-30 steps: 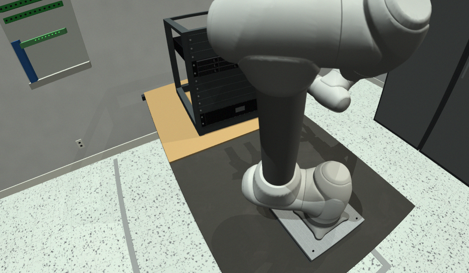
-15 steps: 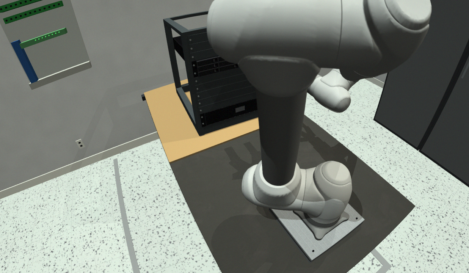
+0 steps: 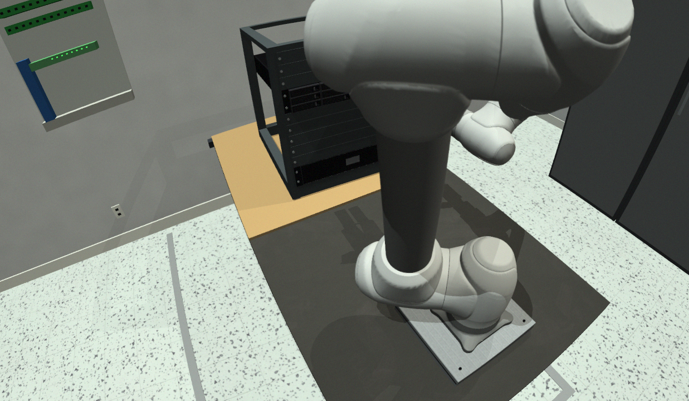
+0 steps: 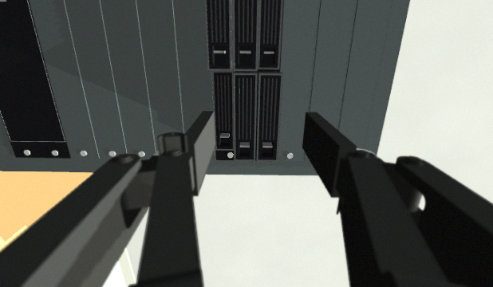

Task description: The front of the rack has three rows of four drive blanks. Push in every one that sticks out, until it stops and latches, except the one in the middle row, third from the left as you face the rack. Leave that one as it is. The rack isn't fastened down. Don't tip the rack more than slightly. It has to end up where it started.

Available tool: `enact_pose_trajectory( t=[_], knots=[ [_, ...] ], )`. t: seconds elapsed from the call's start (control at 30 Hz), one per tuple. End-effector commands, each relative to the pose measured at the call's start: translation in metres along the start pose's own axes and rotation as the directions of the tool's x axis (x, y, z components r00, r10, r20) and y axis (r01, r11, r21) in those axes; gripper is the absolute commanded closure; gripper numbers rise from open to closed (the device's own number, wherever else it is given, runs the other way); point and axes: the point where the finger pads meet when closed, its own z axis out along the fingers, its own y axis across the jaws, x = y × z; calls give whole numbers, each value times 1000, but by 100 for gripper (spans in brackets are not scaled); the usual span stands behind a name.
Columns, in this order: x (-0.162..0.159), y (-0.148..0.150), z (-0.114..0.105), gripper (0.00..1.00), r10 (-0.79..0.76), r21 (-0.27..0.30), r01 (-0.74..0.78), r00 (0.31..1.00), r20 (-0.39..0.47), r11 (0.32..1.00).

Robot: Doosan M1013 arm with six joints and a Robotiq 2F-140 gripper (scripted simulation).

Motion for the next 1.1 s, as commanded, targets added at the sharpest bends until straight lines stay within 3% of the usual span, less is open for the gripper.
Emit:
enact_pose_trajectory(
  t=[0.0,1.07],
  knots=[
    [0,1,0,90,0,-1,0,1000,0,1000],
    [5,-2,4,90,0,-1,0,1000,0,1000]
  ],
)
